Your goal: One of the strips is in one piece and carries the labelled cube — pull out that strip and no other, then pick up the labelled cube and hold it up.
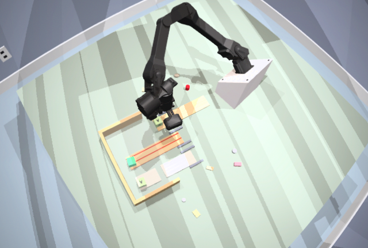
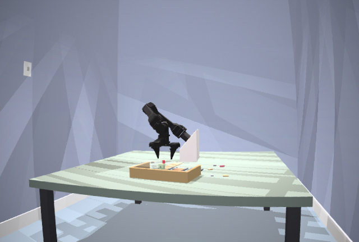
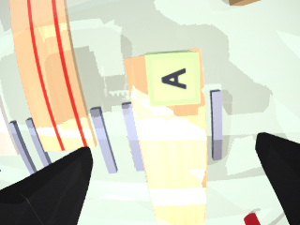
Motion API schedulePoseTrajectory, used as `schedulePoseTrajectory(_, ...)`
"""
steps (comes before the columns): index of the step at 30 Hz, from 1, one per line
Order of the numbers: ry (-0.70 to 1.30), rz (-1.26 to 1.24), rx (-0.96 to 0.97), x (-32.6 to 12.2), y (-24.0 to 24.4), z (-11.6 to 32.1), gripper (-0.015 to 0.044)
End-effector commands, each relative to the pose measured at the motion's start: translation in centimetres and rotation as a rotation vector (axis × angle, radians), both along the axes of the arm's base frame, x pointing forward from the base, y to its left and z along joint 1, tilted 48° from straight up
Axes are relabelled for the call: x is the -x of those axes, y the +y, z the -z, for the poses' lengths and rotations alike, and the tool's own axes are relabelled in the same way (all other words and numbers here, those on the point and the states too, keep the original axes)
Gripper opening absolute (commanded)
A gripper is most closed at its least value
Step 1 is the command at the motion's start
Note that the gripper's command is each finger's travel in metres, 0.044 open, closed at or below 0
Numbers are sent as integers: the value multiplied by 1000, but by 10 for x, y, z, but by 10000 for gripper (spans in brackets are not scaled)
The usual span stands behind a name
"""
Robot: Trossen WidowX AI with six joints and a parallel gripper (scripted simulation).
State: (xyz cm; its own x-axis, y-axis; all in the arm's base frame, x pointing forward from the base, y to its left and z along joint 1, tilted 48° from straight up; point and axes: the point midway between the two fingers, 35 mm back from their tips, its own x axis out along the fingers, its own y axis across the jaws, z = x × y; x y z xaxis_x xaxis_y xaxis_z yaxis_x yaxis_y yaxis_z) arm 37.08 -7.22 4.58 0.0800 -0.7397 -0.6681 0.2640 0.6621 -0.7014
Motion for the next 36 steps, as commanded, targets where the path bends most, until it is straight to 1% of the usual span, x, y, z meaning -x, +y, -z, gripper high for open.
schedulePoseTrajectory(1, -2, -3, 3, -14, 0, -6, 440)
schedulePoseTrajectory(6, -3, -3, 3, -28, -1, -12, 440)
schedulePoseTrajectory(13, -3, -3, 3, -29, -7, -7, 256)
schedulePoseTrajectory(14, -3, -3, 3, -29, -8, -5, 250)
schedulePoseTrajectory(36, -3, -3, 4, -32, -35, 18, 250)
